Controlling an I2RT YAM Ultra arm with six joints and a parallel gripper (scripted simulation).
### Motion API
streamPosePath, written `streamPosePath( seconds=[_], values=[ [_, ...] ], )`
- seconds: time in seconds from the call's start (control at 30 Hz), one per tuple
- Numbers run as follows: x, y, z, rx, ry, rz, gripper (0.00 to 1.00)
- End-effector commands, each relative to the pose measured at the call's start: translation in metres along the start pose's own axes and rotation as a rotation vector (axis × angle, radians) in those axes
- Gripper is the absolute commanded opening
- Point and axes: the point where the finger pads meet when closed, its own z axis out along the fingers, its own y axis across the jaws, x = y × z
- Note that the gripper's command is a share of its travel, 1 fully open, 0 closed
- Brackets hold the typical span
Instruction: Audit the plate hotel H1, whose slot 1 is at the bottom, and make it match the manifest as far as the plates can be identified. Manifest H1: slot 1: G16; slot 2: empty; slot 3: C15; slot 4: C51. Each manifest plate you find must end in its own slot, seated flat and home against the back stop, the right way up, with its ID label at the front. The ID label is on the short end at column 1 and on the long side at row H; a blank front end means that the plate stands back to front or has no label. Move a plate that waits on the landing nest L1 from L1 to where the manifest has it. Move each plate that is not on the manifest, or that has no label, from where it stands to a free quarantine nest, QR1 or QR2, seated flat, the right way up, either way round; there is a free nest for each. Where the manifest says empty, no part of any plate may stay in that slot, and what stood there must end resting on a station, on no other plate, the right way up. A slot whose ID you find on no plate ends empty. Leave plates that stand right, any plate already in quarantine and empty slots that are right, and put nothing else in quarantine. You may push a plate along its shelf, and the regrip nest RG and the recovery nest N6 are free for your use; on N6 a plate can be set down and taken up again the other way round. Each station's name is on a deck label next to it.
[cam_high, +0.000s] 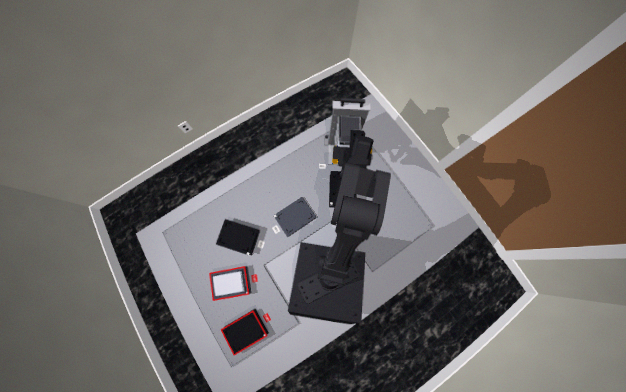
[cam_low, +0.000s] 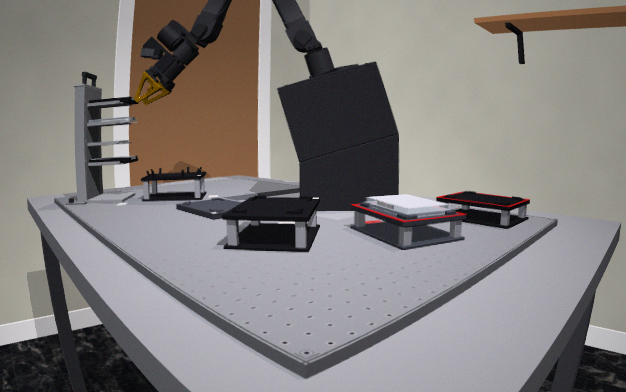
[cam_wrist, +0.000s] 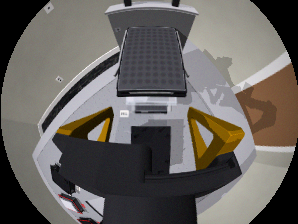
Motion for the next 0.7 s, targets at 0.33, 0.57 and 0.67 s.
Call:
streamPosePath(
  seconds=[0.33, 0.57, 0.67],
  values=[
    [-0.019, -0.002, 0.008, 0.004, -0.019, -0.002, 1.00],
    [-0.026, -0.002, 0.015, 0.004, -0.020, -0.002, 1.00],
    [-0.029, -0.002, 0.017, 0.004, -0.020, -0.002, 1.00]
  ],
)
